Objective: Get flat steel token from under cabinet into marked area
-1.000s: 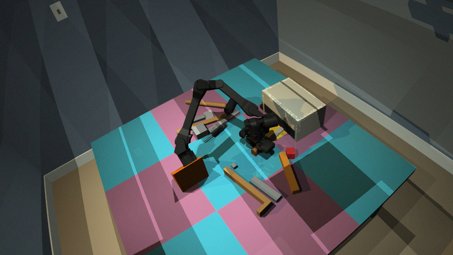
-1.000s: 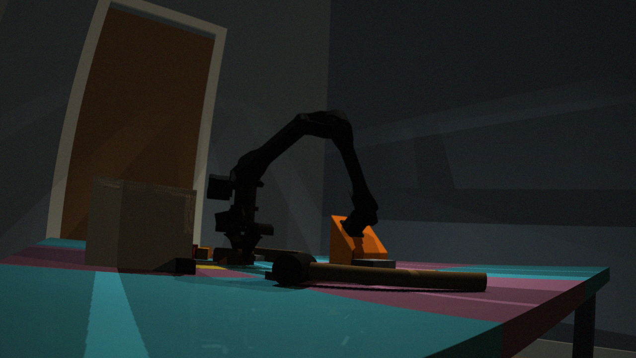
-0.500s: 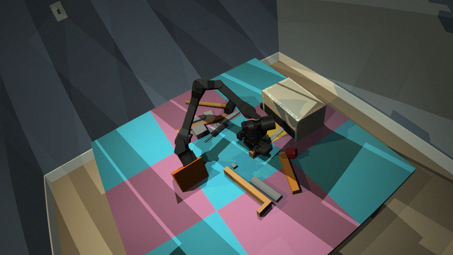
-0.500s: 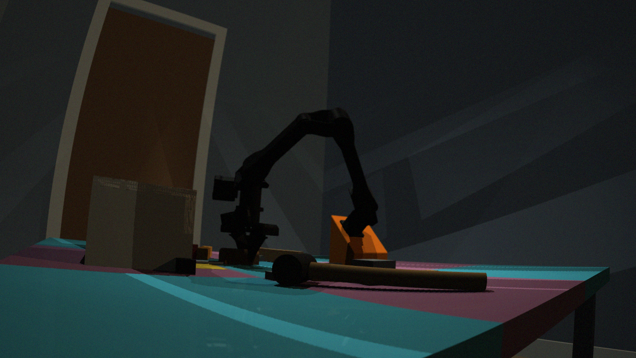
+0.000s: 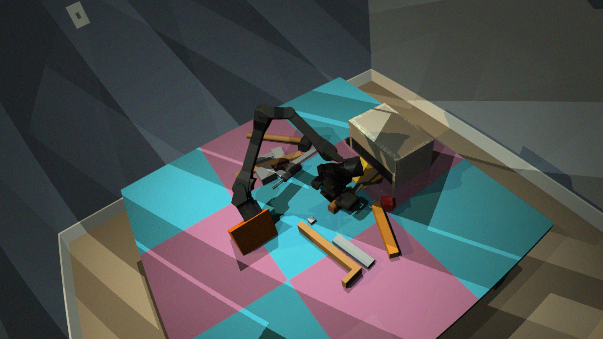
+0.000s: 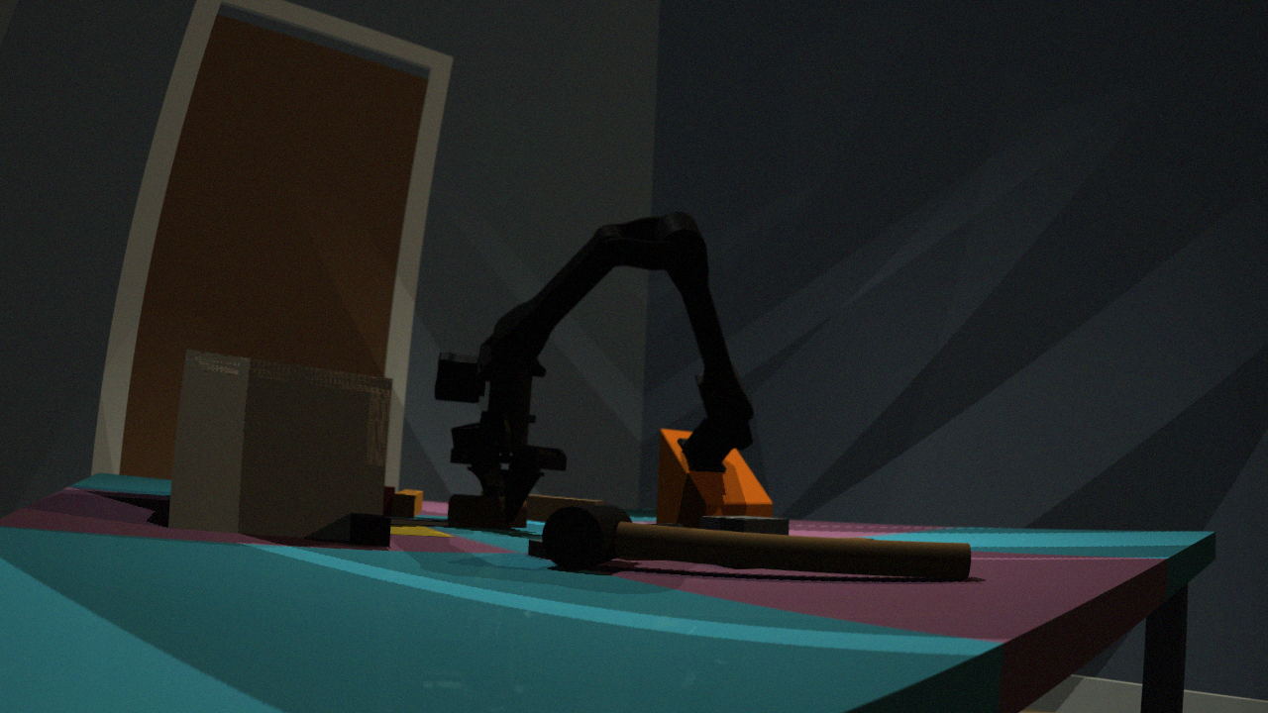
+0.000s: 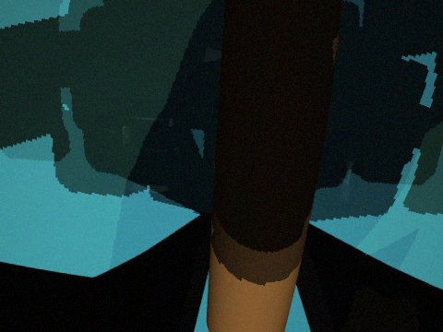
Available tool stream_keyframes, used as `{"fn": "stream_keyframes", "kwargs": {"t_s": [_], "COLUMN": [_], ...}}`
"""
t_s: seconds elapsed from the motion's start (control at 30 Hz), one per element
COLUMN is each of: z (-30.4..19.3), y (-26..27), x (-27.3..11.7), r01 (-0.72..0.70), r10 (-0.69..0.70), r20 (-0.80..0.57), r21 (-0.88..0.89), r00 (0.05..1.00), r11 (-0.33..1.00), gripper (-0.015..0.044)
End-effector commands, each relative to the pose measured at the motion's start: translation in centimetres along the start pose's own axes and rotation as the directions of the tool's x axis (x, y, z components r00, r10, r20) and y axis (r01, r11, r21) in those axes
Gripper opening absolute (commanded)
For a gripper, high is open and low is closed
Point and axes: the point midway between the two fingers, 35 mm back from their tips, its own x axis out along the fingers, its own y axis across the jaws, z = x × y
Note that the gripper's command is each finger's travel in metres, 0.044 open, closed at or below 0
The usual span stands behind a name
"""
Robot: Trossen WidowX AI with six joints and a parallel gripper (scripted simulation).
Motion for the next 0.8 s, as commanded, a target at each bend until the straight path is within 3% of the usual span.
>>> {"fn": "stream_keyframes", "kwargs": {"t_s": [0.0, 0.77], "z": [-0.8, -4.1], "y": [0.0, -0.2], "x": [0.1, 0.1], "r01": [-0.001, 0.000], "r10": [0.001, 0.000], "r20": [-0.004, -0.005], "r21": [0.000, 0.001], "r00": [1.000, 1.000], "r11": [1.000, 1.000], "gripper": [0.0000, 0.0000]}}
